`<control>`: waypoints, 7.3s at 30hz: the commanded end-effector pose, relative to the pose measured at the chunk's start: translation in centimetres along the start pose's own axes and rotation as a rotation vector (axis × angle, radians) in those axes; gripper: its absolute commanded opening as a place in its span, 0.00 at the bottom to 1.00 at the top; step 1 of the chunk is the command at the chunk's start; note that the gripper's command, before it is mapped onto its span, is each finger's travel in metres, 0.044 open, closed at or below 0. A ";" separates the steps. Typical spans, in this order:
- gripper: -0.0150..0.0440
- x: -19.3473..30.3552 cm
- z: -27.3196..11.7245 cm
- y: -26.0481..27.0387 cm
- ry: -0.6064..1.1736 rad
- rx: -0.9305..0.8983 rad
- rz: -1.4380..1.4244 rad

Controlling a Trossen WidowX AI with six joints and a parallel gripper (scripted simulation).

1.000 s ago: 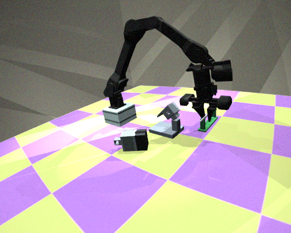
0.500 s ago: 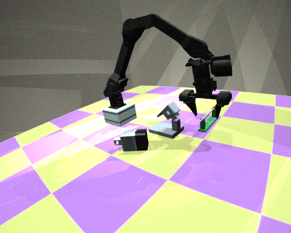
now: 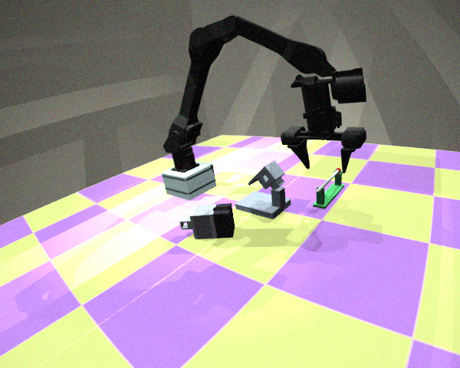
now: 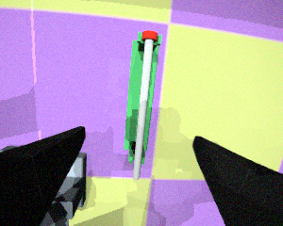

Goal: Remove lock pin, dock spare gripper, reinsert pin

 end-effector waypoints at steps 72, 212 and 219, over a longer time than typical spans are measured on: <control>1.00 16.0 -8.3 2.7 0.336 0.812 3.172; 0.25 19.3 -6.7 3.8 0.068 1.452 3.808; 0.25 19.3 -6.7 3.8 0.071 1.447 3.805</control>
Point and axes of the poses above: the point midway between the two fingers, 35 mm back from their tips, its own z axis out along the fingers, its own y axis across the jaws, x = y × z, the point moved 10 cm from there along -z, back along the fingers, and after that the axes turned 15 degrees about z, right-handed, at the moved point
